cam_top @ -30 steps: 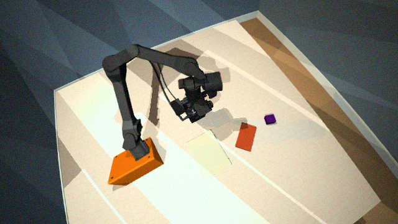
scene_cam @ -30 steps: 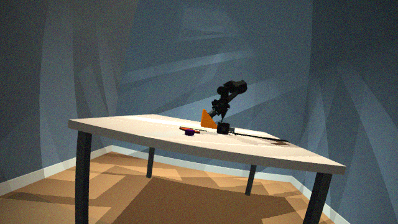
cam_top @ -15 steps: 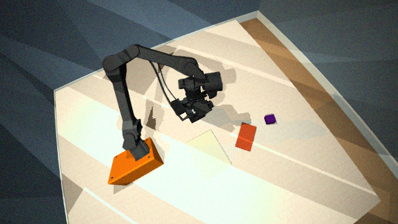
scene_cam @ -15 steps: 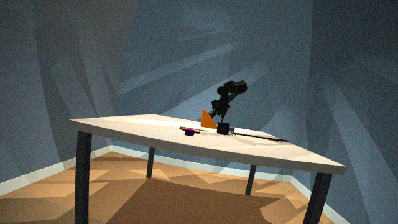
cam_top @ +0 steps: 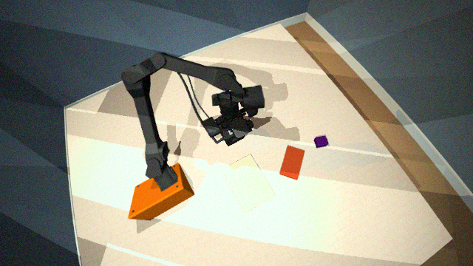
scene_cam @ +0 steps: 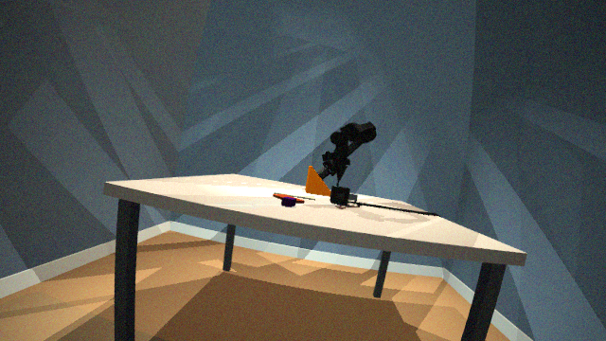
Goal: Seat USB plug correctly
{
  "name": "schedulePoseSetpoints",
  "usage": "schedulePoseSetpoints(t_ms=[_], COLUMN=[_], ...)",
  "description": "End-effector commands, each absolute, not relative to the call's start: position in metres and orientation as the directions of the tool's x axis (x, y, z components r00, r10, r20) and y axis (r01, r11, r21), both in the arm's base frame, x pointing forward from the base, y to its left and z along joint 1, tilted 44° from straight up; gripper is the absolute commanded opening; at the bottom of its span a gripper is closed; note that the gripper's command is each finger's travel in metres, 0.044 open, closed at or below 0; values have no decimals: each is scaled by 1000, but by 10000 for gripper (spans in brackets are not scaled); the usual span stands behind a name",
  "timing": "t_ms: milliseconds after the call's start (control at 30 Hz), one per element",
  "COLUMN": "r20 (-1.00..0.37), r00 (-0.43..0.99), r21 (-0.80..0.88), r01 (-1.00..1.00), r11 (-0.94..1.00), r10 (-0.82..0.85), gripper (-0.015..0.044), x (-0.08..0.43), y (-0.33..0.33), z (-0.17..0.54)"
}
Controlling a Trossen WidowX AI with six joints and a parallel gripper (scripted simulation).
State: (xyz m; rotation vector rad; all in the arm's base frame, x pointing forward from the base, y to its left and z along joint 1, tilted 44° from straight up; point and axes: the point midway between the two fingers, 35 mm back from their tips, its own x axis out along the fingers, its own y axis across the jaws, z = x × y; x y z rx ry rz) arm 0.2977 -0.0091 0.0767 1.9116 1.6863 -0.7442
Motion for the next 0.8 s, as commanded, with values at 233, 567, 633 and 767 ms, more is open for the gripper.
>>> schedulePoseSetpoints(t_ms=[233,567,633,767], r20=[-677,-677,-677,-677], r00=[92,92,92,92], r21=[1,1,1,1], r01=[992,992,992,992], r11=[-124,-124,-124,-124], r10=[730,730,730,730], gripper=[95,95,95,95], x=[298,298,298,298], y=[-9,-9,-9,-9], z=[77,77,77,77])
